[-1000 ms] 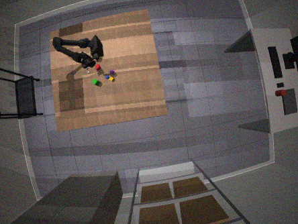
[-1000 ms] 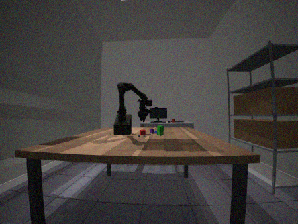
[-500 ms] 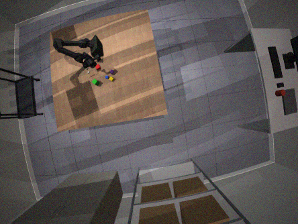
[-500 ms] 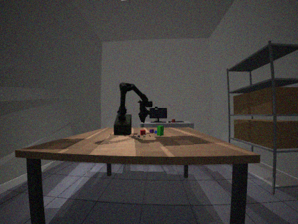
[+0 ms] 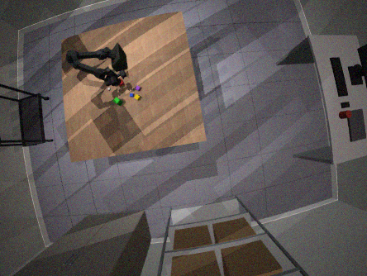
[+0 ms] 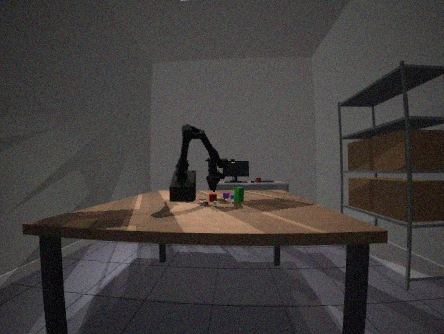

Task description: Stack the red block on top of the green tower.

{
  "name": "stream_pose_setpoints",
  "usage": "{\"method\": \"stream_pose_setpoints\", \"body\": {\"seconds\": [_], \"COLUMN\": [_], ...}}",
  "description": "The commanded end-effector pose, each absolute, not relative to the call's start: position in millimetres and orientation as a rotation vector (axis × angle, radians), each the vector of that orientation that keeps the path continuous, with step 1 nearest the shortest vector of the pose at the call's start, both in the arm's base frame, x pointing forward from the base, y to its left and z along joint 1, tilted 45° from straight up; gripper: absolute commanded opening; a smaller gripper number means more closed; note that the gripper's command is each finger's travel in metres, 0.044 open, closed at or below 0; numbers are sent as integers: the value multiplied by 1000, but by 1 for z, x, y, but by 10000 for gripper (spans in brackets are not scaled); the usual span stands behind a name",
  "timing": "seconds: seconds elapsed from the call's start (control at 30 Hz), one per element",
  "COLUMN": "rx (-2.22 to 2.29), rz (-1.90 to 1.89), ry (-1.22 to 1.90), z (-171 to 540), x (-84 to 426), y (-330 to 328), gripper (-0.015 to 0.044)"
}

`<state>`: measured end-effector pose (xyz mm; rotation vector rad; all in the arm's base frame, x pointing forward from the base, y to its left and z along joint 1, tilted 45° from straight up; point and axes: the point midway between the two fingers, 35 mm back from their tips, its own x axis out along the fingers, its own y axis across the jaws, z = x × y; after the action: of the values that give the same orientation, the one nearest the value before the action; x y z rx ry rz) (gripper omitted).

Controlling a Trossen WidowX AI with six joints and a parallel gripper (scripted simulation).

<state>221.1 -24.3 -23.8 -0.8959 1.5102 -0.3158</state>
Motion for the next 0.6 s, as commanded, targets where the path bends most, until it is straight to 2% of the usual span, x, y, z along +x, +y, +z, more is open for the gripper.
{"method": "stream_pose_setpoints", "body": {"seconds": [0.0,0.57], "rx": [-906,-905], "rz": [-315,-313], "ry": [1512,1512], "z": [-27,-47], "x": [221,225], "y": [-28,-45], "gripper": [440,440]}}
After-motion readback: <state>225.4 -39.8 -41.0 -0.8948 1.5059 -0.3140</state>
